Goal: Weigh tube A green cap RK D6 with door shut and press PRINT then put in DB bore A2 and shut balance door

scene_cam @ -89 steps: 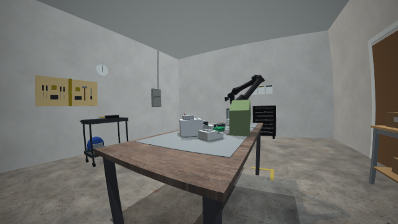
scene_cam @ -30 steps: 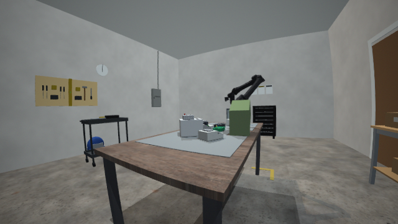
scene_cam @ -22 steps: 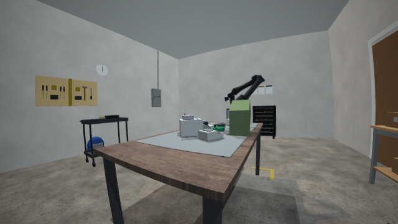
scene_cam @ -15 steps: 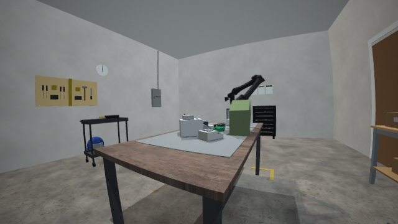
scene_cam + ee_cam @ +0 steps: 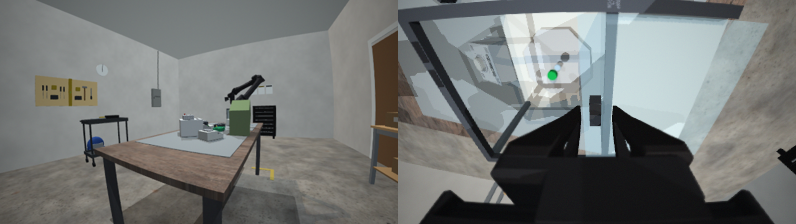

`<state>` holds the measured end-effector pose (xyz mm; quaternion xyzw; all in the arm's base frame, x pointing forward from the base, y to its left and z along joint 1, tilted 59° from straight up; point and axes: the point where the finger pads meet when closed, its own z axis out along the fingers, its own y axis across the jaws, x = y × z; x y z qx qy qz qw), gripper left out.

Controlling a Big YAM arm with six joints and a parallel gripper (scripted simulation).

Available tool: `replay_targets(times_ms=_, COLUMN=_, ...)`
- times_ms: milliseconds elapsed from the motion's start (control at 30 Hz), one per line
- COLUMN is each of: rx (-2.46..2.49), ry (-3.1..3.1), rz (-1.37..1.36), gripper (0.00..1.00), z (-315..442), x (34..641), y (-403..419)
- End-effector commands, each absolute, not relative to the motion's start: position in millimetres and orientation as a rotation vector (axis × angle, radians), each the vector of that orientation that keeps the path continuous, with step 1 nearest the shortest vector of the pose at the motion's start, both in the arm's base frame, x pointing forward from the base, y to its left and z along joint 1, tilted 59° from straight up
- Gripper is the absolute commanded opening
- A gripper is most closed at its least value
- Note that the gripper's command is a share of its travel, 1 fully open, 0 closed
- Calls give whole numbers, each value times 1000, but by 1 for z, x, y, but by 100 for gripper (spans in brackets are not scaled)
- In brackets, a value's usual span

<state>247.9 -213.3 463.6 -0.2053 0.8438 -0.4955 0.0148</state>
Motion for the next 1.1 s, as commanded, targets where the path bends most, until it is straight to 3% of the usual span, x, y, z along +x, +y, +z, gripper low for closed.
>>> replay_targets(times_ms=0, rx=-617, ry=2608, rz=-1551, gripper=30, z=473, x=246, y=-213)
replay_targets(times_ms=1067, rx=-617, ry=2611, rz=-1547, gripper=30, z=490, x=238, y=-184)
